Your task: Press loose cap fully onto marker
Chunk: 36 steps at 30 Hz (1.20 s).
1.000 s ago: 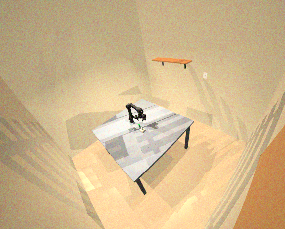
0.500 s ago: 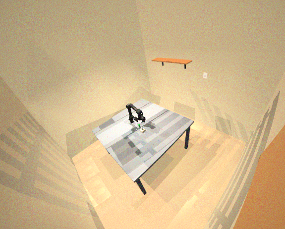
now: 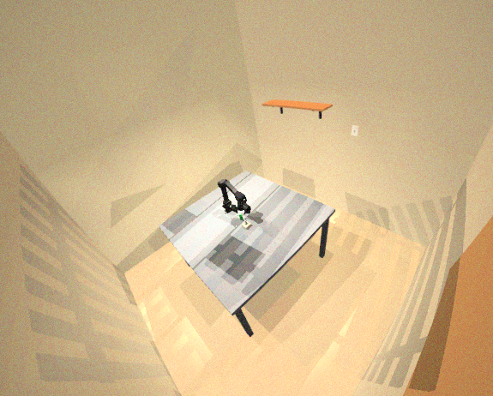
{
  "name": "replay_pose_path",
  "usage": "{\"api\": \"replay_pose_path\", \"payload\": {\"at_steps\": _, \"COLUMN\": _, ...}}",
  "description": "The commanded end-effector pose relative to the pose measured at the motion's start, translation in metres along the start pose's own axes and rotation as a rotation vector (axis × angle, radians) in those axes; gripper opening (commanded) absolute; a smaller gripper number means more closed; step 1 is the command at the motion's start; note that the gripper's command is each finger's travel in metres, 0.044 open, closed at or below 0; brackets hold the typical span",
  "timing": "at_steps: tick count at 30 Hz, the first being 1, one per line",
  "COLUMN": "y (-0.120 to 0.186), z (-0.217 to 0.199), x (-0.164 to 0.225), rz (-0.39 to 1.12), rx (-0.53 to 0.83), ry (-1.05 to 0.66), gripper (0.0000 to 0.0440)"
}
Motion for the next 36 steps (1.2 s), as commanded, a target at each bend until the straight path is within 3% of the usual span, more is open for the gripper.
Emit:
{"api": "replay_pose_path", "payload": {"at_steps": 1, "y": -0.011, "z": 0.001, "x": 0.002, "rz": -0.017, "rx": -0.002, "ry": 0.017, "gripper": 0.0308}}
{"api": "replay_pose_path", "payload": {"at_steps": 14, "y": -0.04, "z": -0.001, "x": 0.008, "rz": 0.004, "rx": -0.004, "ry": 0.08, "gripper": 0.0298}}
{"api": "replay_pose_path", "payload": {"at_steps": 22, "y": -0.046, "z": 0.0, "x": 0.007, "rz": 0.04, "rx": -0.004, "ry": 0.12, "gripper": 0.0269}}
{"api": "replay_pose_path", "payload": {"at_steps": 27, "y": -0.047, "z": 0.0, "x": 0.006, "rz": 0.062, "rx": 0.002, "ry": 0.14, "gripper": 0.0213}}
{"api": "replay_pose_path", "payload": {"at_steps": 33, "y": -0.039, "z": 0.002, "x": 0.002, "rz": 0.096, "rx": 0.021, "ry": 0.156, "gripper": 0.0065}}
{"api": "replay_pose_path", "payload": {"at_steps": 36, "y": -0.032, "z": 0.002, "x": 0.003, "rz": 0.131, "rx": 0.047, "ry": 0.156, "gripper": 0.0073}}
Point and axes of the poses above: the point midway between the two fingers, 35 mm back from their tips, its own y axis back along the fingers, its own z axis across the jaws, x = y × z, the point moved 10 cm from there along y, back along the fingers, and after that the axes turned 6 degrees about y, right-handed, at the moved point
